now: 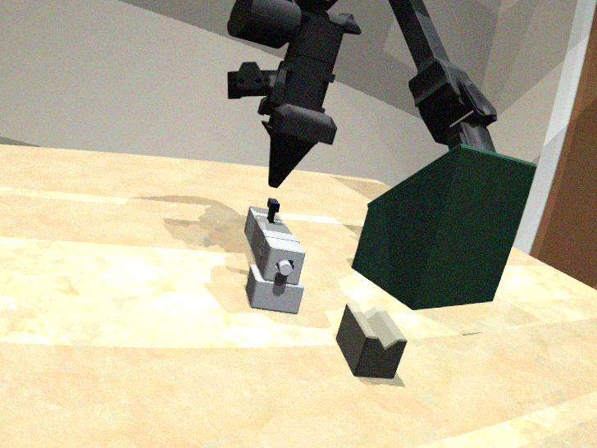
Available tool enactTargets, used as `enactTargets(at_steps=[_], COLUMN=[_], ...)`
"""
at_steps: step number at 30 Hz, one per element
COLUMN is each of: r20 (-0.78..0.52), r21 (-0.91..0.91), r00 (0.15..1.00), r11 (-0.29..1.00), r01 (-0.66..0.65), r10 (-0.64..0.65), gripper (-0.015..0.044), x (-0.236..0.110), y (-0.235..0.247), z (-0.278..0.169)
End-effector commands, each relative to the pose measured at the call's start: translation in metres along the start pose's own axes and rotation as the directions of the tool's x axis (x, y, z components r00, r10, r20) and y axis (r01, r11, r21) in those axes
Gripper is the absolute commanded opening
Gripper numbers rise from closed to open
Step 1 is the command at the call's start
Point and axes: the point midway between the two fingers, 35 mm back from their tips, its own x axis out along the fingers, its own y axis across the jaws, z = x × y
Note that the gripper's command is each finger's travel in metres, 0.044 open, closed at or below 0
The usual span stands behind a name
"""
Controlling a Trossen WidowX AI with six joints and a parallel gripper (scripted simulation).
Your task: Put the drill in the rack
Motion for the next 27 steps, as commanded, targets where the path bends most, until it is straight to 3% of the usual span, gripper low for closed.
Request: enactTargets(at_steps=[1, 8, 13, 16, 19, 23, 27], r20=[-0.043, -0.044, -0.044, -0.036, -0.038, -0.039, -0.040], r21=[-0.020, -0.020, -0.020, -0.190, -0.502, -0.826, -0.929], r00=[0.999, 0.999, 0.999, 0.999, 0.999, 0.999, 0.999], r11=[1.000, 1.000, 1.000, 0.982, 0.865, 0.563, 0.367], r01=[0.014, 0.011, 0.012, 0.002, -0.013, -0.029, -0.035], r10=[-0.014, -0.012, -0.013, -0.009, -0.007, -0.006, -0.006], gripper=[0.0053, 0.0236, 0.0368, 0.0440, 0.0440, 0.0440, 0.0440], x=[0.006, -0.062, -0.065, -0.050, -0.034, -0.010, 0.004], y=[-0.001, 0.003, 0.003, 0.020, 0.055, 0.102, 0.125], z=[-0.008, 0.004, 0.004, 0.009, 0.013, 0.011, 0.006])
